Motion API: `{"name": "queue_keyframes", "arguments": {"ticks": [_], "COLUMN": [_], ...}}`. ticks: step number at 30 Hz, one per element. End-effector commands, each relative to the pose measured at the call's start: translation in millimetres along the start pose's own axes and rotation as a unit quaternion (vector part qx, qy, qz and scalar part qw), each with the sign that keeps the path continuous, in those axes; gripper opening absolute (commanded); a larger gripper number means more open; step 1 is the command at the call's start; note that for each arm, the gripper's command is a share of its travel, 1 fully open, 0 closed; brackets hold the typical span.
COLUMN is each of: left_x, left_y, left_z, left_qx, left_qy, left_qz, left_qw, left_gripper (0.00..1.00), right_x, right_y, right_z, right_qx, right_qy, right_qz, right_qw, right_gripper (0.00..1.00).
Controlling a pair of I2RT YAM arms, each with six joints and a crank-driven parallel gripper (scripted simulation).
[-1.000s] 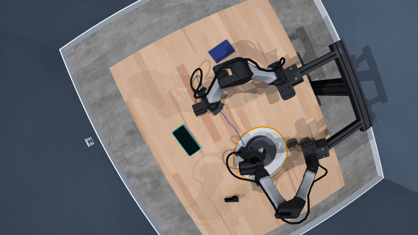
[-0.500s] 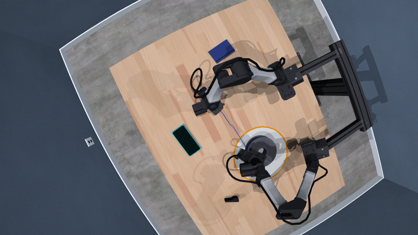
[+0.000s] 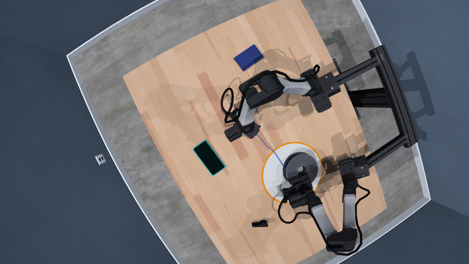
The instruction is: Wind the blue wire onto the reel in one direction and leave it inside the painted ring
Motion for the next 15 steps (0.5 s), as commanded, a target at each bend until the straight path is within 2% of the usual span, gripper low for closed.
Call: {"name": "queue_keyframes", "arguments": {"ticks": [1, 6, 10, 12, 13, 15], "left_x": [-3, -3, -4, -4, -4, -3], "left_y": [-27, -52, -57, -57, -56, -53], "left_z": [17, 14, 4, 4, 2, 0], "left_qx": [0.174, 0.3, 0.397, 0.397, 0.459, 0.503], "left_qy": [-0.007, -0.004, -0.003, -0.003, -0.006, -0.008], "left_qz": [-0.003, 0.004, 0.008, 0.008, 0.007, 0.005], "left_qw": [0.985, 0.954, 0.918, 0.918, 0.888, 0.864], "left_gripper": [0.7, 0.7, 0.7, 0.7, 0.7, 0.7], "right_x": [-7, -7, -3, -3, -3, -3], "right_y": [4, 8, 12, 12, 10, 6], "right_z": [11, 11, -4, -4, -7, -11], "right_qx": [0.013, 0.033, 0.034, 0.034, 0.036, 0.02], "right_qy": [0.019, 0.051, 0.075, 0.075, 0.089, 0.097], "right_qz": [-0.004, 0.012, 0.018, 0.018, 0.017, 0.015], "right_qw": [1.0, 0.998, 0.996, 0.996, 0.995, 0.995], "right_gripper": [0.0, 0.0, 0.0, 0.0, 0.0, 0.0]}}
Point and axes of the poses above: on each arm, the point where the finger pads meet when closed, its own x axis back along the fingers, its own y axis across the jaws, z = x × y, the point moved 10 cm from there along x, back along the fingers, and after that the axes turned 12 degrees about -x, right-handed, at the moved point
